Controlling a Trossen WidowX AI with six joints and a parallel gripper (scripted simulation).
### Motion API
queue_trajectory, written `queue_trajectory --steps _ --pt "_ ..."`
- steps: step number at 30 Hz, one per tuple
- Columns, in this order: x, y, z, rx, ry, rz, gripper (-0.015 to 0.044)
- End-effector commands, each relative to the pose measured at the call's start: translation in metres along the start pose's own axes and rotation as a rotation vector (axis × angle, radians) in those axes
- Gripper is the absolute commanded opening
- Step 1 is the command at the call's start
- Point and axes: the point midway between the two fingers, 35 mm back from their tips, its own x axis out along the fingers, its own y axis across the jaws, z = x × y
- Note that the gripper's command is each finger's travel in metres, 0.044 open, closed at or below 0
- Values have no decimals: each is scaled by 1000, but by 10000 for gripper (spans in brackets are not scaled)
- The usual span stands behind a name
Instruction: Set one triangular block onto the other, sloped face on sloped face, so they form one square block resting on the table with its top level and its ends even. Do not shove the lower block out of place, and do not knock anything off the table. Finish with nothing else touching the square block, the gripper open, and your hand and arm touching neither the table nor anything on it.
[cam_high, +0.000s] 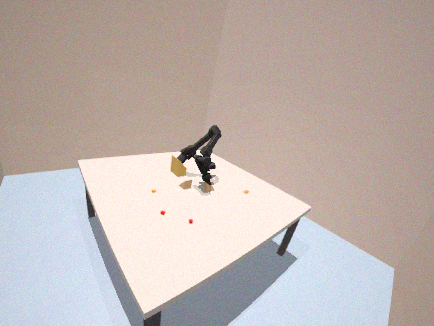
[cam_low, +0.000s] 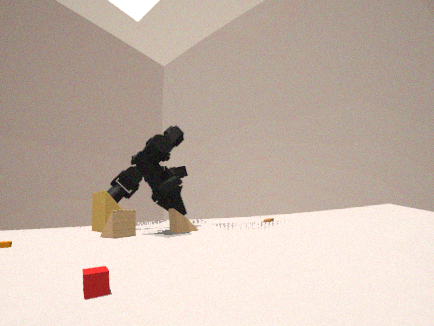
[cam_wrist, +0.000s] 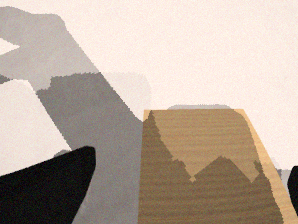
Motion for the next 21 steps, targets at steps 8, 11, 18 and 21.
queue_trajectory --steps 8,11,18,21 --pt "19 -3 -13 -61 -3 66 440" --pt "23 -4 -15 -80 -7 79 440" --pt "30 -6 -18 -108 -14 99 414" --pt "30 -6 -18 -108 -14 99 335"
